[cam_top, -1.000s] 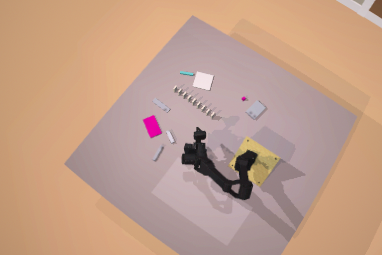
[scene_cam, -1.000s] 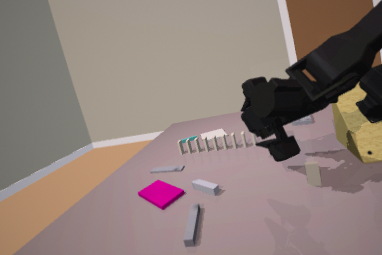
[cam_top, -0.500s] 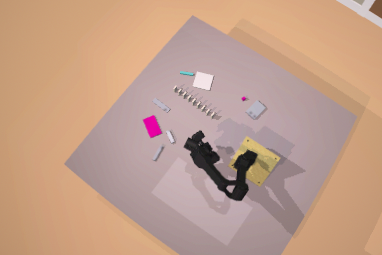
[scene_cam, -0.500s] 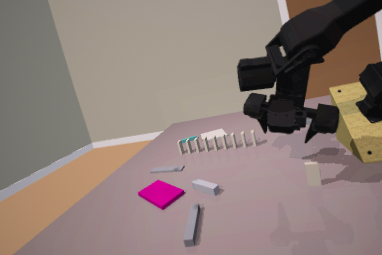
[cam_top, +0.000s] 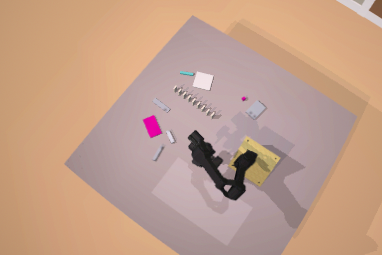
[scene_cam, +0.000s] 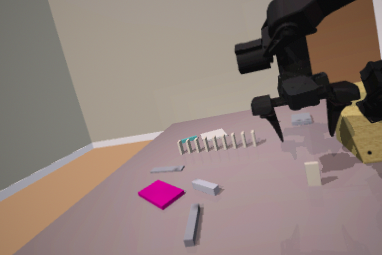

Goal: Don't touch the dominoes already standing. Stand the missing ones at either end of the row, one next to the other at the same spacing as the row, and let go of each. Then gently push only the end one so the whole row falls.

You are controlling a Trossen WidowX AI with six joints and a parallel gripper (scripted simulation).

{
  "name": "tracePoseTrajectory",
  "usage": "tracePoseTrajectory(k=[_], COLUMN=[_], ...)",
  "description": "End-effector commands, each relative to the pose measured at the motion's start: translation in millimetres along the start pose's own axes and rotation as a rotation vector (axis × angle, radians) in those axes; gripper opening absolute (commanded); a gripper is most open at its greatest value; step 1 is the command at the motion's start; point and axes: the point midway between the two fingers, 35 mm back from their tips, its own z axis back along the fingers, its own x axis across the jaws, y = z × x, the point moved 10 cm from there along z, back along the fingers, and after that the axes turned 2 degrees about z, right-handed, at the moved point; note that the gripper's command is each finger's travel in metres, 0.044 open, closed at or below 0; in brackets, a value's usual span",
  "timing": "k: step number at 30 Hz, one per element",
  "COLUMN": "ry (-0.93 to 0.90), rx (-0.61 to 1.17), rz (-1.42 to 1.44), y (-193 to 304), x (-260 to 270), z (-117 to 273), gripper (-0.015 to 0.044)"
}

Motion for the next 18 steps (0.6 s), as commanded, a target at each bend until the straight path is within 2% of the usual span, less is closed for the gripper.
tracePoseTrajectory(k=[1,10,18], ry=[-0.002,0.0,-0.001], rx=[-0.016,-0.019,-0.021], rz=[0.01,0.011,0.011], y=[-1,-2,-2], x=[0,0,1], z=[-3,-60,-69], gripper=[0.044,0.044,0.044])
